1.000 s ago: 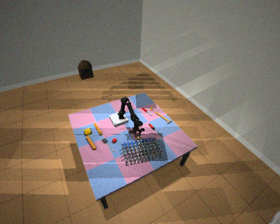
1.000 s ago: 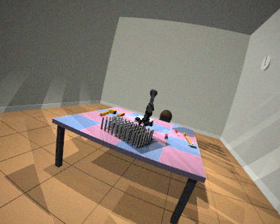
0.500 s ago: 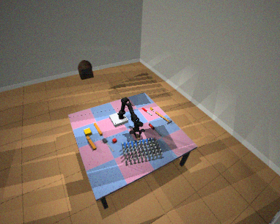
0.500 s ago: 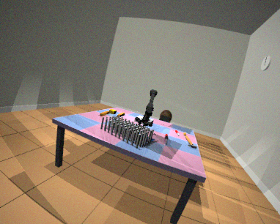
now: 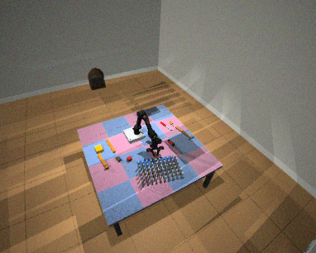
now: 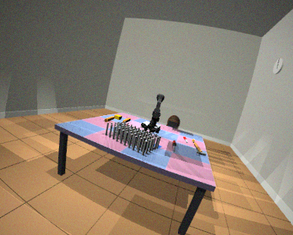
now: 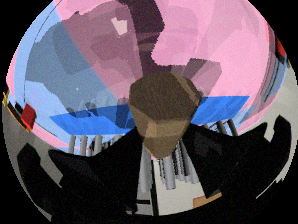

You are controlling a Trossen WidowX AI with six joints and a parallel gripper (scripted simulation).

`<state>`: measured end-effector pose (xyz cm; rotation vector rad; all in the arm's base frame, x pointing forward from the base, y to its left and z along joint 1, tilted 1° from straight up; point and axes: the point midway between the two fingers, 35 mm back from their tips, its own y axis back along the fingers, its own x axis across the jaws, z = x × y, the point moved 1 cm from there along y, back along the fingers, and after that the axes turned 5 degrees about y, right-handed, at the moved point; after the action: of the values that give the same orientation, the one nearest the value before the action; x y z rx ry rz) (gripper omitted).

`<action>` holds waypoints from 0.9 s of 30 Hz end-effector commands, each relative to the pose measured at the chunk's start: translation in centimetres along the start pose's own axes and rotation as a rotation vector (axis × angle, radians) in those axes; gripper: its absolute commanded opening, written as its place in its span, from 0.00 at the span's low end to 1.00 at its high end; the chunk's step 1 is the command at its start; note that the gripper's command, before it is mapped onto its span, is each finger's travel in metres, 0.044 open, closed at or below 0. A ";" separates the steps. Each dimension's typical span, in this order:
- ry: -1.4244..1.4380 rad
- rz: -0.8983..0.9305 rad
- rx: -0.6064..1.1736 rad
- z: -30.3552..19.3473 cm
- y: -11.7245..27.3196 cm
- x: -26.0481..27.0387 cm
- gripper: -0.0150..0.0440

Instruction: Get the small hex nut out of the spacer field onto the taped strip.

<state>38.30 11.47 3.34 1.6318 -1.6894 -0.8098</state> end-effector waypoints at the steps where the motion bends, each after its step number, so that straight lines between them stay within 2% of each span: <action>1: 0.006 -0.001 -0.007 0.2 -0.4 0.0 0.25; 27: 0.007 -0.001 -0.007 1.0 -1.8 -0.1 0.25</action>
<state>38.58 11.48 1.60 1.6293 -1.6876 -0.8103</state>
